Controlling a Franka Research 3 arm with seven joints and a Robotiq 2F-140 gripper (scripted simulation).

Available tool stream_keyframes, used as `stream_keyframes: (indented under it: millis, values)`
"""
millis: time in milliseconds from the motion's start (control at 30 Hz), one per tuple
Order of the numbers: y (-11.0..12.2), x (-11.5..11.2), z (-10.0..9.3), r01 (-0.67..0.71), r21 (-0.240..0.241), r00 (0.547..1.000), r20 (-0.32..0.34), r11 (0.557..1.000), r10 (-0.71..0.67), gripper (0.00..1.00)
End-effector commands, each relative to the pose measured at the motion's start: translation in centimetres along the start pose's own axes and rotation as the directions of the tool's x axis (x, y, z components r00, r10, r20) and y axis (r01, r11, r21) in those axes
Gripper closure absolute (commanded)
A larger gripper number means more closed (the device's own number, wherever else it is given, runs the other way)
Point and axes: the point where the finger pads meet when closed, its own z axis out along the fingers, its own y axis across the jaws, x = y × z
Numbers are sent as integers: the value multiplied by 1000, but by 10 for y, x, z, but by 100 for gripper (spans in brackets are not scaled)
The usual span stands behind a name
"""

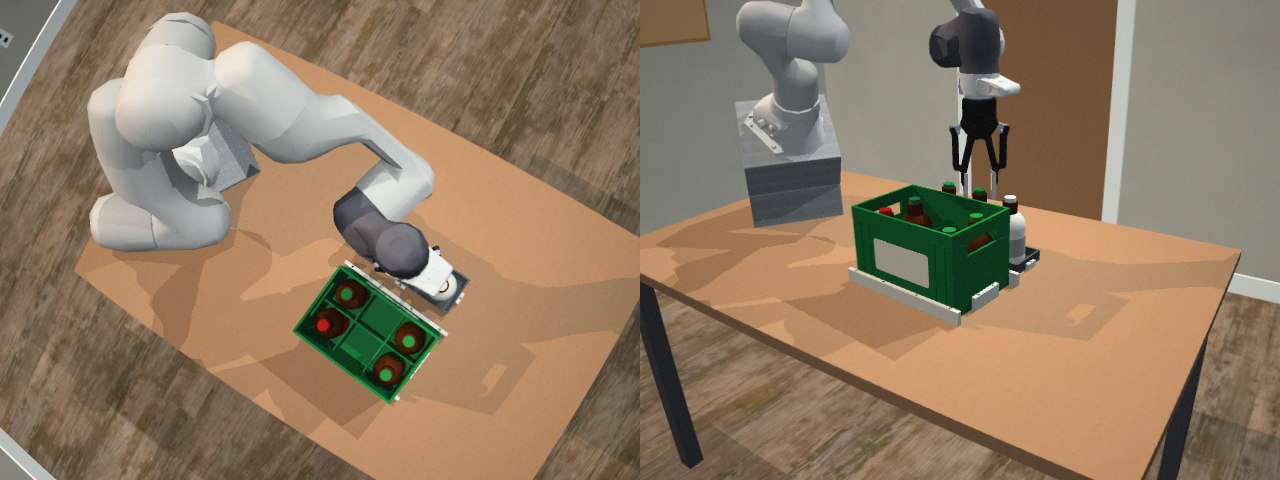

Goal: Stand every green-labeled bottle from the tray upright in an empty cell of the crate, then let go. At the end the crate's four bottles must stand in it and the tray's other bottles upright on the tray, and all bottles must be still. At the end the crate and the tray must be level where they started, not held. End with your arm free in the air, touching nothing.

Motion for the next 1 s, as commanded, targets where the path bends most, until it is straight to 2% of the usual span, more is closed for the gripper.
stream_keyframes:
  millis: [0, 633, 667, 967]
  values:
    - [-2, 0, 0, 6, 2, 1000, 0, 1000, -6, 62]
    - [-2, 0, 0, 6, 2, 1000, 0, 1000, -6, 62]
    - [-2, 0, 0, 6, 2, 1000, 0, 1000, -6, 100]
    - [-2, 0, 0, 6, 2, 1000, 0, 1000, -6, 100]
